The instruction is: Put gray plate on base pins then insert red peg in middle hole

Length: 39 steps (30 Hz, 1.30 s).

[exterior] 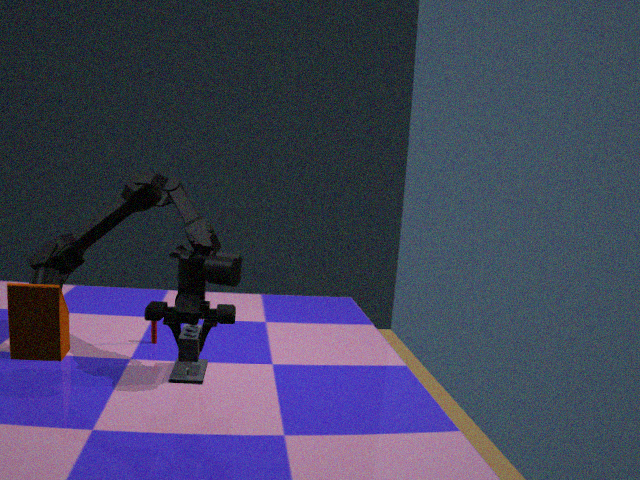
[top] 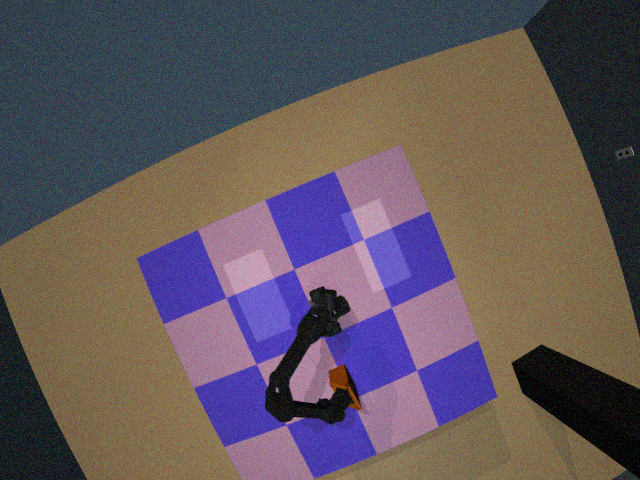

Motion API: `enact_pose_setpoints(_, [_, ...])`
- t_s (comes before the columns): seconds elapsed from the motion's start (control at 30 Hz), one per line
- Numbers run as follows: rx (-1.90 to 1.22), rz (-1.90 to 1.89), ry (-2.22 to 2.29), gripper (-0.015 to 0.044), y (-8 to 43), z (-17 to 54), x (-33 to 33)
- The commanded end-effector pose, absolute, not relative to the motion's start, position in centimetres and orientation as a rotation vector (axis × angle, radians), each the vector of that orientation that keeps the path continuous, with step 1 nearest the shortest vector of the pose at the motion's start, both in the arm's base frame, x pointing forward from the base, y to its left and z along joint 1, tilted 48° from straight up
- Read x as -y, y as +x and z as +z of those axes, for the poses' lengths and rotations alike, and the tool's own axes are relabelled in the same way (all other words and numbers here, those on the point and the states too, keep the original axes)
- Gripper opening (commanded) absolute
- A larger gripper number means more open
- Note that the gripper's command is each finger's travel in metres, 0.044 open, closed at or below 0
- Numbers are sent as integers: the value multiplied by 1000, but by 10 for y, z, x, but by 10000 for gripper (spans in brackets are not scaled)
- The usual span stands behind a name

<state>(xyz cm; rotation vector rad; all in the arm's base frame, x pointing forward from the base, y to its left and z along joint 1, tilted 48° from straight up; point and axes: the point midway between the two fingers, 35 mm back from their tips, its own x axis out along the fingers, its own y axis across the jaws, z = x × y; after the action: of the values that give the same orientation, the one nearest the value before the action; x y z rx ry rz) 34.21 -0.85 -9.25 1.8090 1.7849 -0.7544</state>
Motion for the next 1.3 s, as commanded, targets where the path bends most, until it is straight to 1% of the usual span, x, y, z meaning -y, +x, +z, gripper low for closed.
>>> enact_pose_setpoints(0.0, [-1795, -763, 1815, 0, 339, -97, 3])
enact_pose_setpoints(0.63, [-1796, -762, 1815, 0, 339, -113, -15])
enact_pose_setpoints(0.87, [-1789, -755, 1807, 0, 341, -110, -11])
enact_pose_setpoints(1.27, [-1789, -755, 1807, 315, 341, -110, -11])
